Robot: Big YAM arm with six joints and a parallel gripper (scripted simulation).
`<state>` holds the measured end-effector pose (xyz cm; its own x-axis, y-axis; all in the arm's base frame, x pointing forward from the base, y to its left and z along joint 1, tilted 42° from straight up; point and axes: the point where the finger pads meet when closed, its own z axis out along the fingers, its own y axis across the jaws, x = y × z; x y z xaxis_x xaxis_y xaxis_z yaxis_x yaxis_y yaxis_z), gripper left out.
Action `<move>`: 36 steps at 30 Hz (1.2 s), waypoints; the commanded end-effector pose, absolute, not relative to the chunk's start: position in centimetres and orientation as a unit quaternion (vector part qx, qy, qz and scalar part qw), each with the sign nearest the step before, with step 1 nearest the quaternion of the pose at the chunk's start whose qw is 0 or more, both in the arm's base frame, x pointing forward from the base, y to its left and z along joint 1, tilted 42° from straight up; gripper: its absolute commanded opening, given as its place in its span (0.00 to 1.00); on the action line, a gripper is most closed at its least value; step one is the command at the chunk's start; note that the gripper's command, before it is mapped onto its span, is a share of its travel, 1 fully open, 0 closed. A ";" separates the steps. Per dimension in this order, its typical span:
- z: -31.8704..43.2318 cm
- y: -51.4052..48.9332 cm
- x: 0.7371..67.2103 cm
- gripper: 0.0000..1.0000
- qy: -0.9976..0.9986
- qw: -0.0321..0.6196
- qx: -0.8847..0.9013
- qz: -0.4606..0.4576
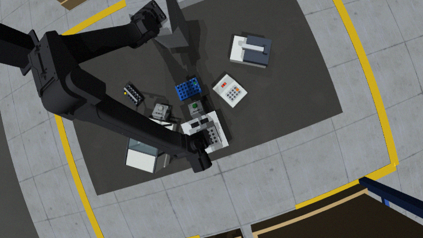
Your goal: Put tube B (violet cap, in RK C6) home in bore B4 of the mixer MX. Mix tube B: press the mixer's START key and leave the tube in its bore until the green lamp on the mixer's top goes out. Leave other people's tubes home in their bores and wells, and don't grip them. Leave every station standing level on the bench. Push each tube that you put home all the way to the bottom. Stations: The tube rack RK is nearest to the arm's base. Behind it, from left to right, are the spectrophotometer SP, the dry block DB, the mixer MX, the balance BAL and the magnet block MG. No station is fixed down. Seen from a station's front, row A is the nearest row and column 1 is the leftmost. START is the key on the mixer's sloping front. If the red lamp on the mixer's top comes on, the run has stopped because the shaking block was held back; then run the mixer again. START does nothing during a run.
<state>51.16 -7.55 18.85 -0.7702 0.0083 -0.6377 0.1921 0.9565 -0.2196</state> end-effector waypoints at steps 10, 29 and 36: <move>18.5 -8.6 50.5 0.09 0.931 0.331 0.059 -0.144; 17.9 -8.8 51.0 0.09 0.934 0.321 0.060 -0.144; 18.4 -8.7 51.3 0.09 0.933 0.325 0.065 -0.143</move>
